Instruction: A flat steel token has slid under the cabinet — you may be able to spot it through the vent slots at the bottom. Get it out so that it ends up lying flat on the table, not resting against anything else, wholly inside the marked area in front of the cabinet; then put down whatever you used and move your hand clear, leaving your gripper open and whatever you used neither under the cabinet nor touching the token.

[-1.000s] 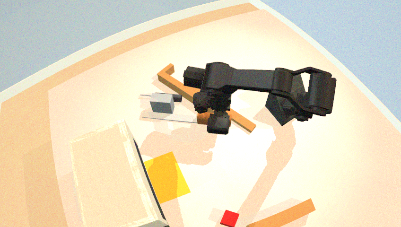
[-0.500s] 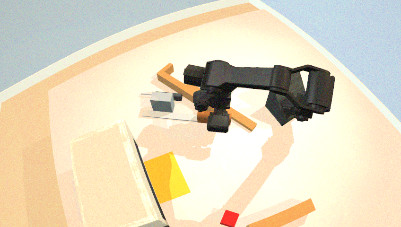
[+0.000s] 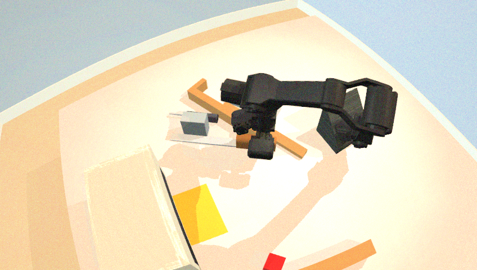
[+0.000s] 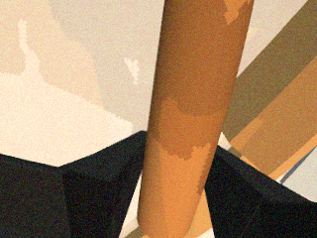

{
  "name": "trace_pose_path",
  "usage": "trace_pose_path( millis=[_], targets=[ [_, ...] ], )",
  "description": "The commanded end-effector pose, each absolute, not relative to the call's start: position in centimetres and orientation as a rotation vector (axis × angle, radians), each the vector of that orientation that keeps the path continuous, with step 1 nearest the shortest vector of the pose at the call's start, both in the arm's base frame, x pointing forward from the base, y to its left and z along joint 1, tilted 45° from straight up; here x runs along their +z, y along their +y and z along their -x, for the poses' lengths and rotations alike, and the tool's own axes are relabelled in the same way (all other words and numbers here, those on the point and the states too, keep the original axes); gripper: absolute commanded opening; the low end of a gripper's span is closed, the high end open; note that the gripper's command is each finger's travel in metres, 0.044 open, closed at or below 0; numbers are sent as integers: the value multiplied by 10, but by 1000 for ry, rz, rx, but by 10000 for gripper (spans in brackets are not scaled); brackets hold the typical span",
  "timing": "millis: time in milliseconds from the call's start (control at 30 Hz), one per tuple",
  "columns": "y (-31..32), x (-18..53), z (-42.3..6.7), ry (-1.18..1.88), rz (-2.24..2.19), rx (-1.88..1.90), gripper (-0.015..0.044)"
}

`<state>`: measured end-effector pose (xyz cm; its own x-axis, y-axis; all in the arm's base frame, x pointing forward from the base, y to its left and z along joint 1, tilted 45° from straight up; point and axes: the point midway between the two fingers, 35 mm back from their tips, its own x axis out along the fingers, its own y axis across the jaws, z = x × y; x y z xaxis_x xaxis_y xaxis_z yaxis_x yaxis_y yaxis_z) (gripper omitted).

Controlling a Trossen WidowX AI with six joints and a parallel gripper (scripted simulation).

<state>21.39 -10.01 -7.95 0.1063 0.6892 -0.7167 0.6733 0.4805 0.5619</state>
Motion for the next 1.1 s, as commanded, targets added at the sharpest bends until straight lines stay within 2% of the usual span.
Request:
trace_pose_path(
  millis=[0, 1067],
  targets=[
    [-103, -81, -211, 1594, -1210, 0, 0],
    [-106, -84, -208, 1566, -1099, 112, 0]
  ],
)
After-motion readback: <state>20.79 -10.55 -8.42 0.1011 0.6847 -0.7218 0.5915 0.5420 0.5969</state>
